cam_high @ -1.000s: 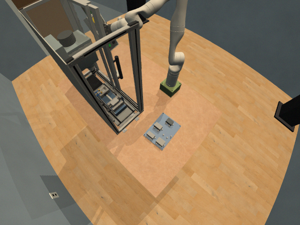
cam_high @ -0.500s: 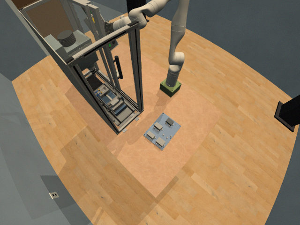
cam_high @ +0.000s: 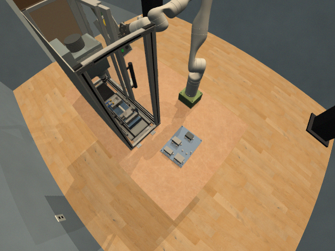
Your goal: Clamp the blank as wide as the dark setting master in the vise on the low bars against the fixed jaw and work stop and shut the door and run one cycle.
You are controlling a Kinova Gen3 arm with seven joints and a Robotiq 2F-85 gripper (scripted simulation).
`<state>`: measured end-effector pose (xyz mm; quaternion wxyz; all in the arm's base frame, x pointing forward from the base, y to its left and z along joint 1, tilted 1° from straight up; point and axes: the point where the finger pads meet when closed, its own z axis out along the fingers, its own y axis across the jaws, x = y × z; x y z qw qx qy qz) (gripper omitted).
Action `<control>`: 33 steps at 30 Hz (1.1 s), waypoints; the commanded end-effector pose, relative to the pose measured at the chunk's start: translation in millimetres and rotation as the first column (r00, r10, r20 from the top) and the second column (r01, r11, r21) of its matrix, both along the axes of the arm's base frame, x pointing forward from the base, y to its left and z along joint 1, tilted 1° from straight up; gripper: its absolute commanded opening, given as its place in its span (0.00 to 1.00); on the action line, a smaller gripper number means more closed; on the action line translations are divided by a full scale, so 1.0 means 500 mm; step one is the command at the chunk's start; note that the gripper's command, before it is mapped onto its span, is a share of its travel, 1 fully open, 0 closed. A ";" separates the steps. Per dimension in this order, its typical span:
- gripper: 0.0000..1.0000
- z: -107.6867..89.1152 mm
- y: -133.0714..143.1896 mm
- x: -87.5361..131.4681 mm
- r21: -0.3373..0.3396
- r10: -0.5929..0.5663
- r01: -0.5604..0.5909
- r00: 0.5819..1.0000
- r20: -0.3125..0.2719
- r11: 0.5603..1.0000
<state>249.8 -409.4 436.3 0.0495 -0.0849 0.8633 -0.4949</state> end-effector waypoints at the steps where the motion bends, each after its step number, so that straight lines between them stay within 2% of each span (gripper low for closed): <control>1: 0.10 0.001 -0.003 -0.006 0.005 -0.006 0.006 1.000 0.001 1.000; 7: 0.10 0.027 0.042 -0.017 0.005 -0.006 0.006 1.000 0.001 1.000; 33: 0.10 0.027 0.042 -0.017 0.005 -0.006 0.006 1.000 0.001 1.000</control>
